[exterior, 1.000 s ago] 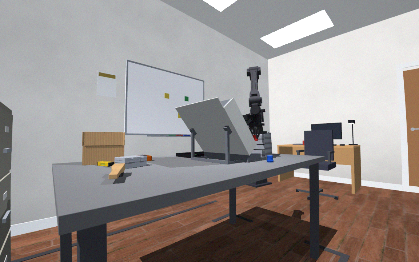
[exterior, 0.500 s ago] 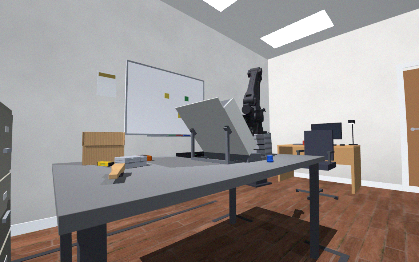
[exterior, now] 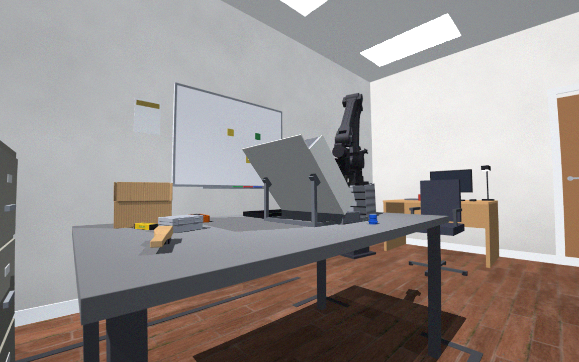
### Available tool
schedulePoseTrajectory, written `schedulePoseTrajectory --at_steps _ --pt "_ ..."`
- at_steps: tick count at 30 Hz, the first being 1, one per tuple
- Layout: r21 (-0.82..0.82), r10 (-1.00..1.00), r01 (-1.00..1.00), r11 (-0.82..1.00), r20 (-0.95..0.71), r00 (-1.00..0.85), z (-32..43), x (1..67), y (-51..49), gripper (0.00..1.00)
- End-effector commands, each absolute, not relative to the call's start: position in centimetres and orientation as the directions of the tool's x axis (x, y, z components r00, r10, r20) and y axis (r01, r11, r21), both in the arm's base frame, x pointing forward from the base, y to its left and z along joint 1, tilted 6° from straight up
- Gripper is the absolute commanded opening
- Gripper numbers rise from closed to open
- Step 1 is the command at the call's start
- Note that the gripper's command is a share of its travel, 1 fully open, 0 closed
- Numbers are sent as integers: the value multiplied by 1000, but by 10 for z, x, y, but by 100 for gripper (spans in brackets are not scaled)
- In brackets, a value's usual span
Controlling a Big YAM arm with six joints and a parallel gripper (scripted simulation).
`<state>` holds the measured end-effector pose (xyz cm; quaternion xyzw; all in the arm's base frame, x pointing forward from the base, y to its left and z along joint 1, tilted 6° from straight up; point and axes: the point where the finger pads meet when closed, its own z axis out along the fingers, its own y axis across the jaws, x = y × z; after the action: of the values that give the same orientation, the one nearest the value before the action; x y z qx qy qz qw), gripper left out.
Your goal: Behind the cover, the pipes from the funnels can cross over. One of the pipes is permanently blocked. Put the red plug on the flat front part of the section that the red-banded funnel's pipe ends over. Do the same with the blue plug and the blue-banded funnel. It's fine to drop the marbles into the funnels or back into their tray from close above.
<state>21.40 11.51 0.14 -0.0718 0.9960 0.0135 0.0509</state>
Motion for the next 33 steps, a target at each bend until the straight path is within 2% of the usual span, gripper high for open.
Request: schedulePoseTrajectory --at_steps 1,4,19,33 --pt "21 -130 -133 991 -113 -985 6 219 114 0" --pt "21 -128 -131 991 -112 -985 6 219 114 0" --pt "22 -143 -146 989 -115 -983 -94 231 118 0" --pt "21 -140 -143 990 -112 -984 -94 230 118 0"
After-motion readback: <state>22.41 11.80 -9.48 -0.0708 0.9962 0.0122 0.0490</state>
